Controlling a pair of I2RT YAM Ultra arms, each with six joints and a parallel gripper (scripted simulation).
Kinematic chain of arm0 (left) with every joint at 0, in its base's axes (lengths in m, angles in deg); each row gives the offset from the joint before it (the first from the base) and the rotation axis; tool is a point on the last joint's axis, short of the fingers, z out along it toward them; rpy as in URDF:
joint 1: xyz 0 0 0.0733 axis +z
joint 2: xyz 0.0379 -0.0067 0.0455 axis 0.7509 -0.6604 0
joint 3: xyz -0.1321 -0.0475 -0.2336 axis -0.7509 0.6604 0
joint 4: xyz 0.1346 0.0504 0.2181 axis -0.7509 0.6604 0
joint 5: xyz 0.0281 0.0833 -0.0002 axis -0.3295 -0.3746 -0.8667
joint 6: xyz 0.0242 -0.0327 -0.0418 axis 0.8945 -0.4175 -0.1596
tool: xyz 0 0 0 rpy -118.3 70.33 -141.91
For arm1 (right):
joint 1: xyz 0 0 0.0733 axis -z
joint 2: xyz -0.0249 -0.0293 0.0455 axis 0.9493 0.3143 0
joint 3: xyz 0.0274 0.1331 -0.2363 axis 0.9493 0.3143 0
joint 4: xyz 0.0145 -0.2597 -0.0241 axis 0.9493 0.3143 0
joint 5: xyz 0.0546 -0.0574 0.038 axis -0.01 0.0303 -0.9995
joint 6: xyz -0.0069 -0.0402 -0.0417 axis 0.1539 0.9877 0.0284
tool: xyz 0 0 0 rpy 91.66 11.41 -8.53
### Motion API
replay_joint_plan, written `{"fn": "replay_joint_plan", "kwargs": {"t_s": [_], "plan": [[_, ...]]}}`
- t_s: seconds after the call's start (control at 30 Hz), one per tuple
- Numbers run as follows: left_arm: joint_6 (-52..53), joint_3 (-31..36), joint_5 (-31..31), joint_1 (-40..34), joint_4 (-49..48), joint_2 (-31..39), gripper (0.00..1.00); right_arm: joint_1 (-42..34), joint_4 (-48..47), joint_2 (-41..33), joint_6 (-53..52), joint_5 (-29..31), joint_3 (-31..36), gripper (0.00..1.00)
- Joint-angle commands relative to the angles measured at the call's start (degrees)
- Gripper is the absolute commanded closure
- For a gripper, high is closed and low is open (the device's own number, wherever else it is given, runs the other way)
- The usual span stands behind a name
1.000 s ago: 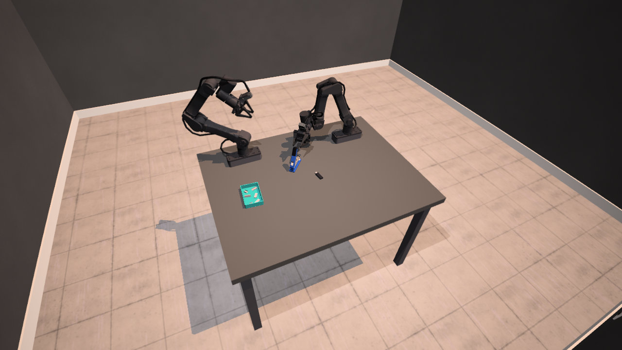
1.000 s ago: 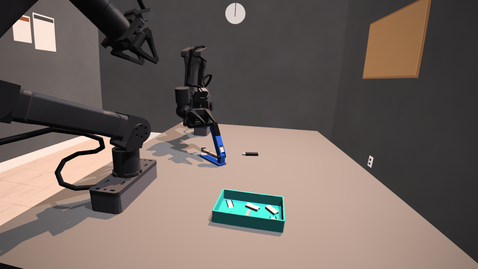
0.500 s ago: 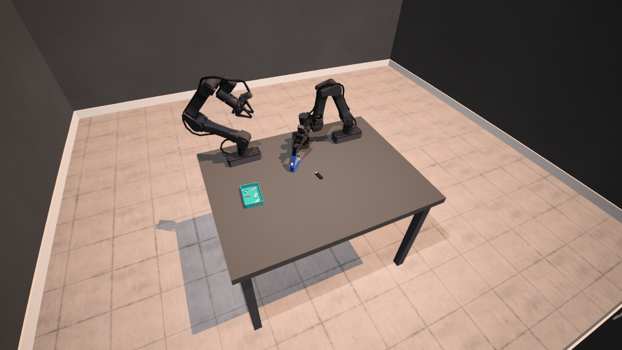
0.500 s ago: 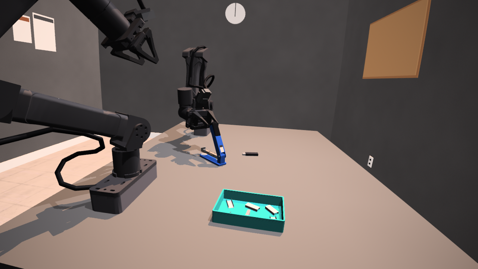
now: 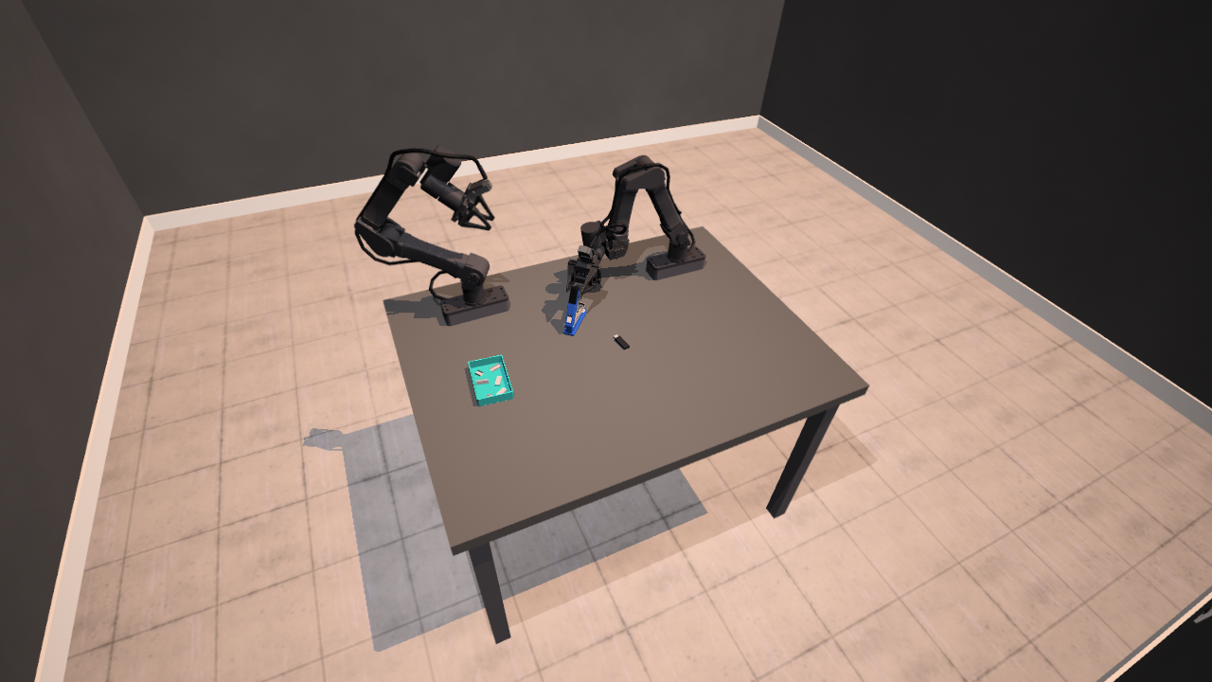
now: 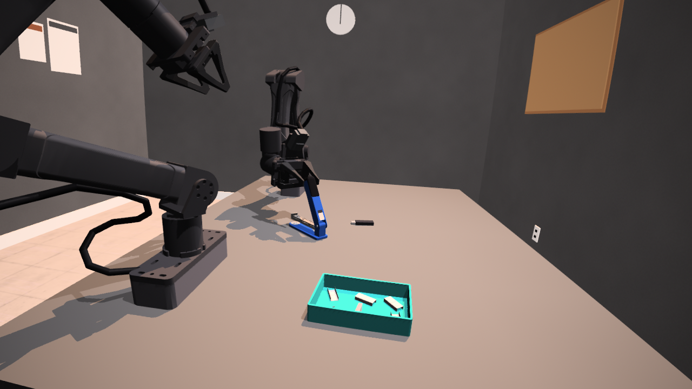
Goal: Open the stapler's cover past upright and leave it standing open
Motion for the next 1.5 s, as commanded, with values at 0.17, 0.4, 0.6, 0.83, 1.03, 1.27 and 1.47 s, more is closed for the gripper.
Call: {"fn": "replay_joint_plan", "kwargs": {"t_s": [0.17, 0.4, 0.6, 0.83, 1.03, 1.27, 1.47], "plan": [[0.5, -1.2, 0.6, 0.7, 1.0, -0.6, 0.63, 0.2, 0.5, 0.1, -0.3, 0.0, -1.1, 0.44], [0.1, -0.7, 0.2, 0.3, 0.3, 0.0, 0.71, 0.2, 0.5, 0.1, -0.3, 0.0, -1.1, 0.44], [0.3, -0.5, 0.0, 0.2, 0.9, 0.0, 0.78, 0.2, 0.5, 0.1, -0.3, 0.0, -1.1, 0.44], [0.1, -0.5, 0.1, 0.2, 0.2, 0.0, 0.95, 0.2, 0.5, 0.1, -0.3, 0.0, -1.1, 0.44], [-0.6, -1.3, 0.5, 0.6, 2.1, 1.2, 0.83, 0.2, 0.5, 0.1, -0.3, 0.0, -1.1, 0.44], [-4.2, -3.2, 2.5, 1.9, 13.8, 5.8, 0.83, 0.2, 0.5, 0.1, -0.3, 0.0, -1.1, 0.44], [-6.4, -5.1, 3.7, 2.6, 21.2, 8.0, 0.83, 0.2, 0.5, 0.1, -0.3, 0.0, -1.1, 0.44]]}}
